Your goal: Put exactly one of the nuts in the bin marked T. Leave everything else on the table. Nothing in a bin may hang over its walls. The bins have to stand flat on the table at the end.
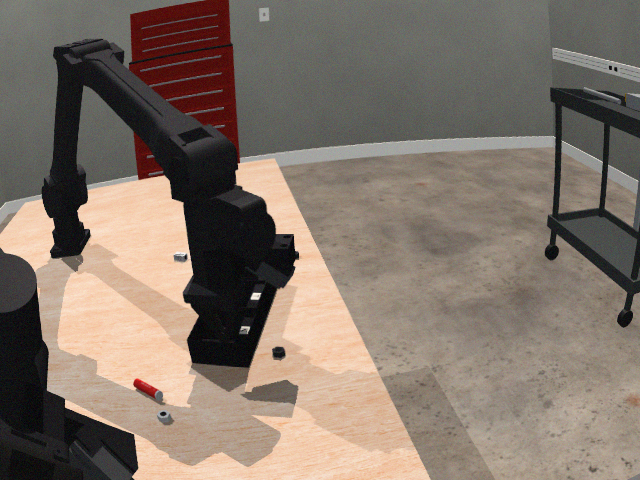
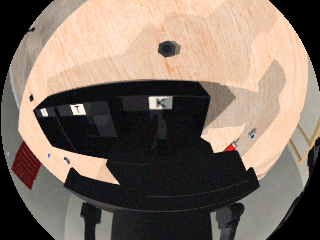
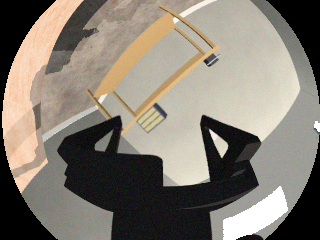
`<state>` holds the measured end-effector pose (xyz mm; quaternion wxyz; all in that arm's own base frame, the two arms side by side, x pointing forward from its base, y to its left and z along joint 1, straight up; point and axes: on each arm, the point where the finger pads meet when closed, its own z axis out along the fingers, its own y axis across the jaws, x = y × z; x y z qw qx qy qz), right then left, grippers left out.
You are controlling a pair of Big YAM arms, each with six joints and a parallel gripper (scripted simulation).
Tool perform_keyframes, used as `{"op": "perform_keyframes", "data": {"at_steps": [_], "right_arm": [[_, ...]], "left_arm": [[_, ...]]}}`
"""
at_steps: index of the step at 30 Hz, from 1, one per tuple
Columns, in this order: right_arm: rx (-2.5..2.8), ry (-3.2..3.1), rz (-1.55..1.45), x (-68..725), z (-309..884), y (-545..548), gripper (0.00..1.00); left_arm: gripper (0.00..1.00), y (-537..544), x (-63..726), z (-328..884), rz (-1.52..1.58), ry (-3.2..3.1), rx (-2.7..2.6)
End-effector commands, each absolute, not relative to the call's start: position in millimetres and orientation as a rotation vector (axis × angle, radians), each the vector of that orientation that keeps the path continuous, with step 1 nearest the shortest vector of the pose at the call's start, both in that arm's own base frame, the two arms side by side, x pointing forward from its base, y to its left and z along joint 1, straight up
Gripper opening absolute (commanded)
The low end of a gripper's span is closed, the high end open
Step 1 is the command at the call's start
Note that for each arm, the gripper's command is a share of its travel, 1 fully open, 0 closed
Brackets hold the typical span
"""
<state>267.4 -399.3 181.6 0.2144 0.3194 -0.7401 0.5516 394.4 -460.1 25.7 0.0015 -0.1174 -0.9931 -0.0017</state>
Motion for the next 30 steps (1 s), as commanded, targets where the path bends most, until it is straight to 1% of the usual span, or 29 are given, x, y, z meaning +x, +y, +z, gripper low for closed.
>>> {"op": "perform_keyframes", "data": {"at_steps": [1, 23, 30], "right_arm": [[0.862, -2.054, 1.534, 262.7, 185.9, -404.4, 1.00], [0.862, -2.054, 1.534, 262.7, 185.9, -404.4, 1.00], [0.862, -2.054, 1.534, 262.7, 185.9, -404.4, 1.00]], "left_arm": [[0.09, -466.5, 393.4, 47.3, 0.049, -3.152, -0.367], [0.09, -466.4, 393.1, 47.1, 0.049, -3.152, -0.367], [0.09, -470.4, 396.6, 67.3, 0.056, -3.157, -0.368]]}}
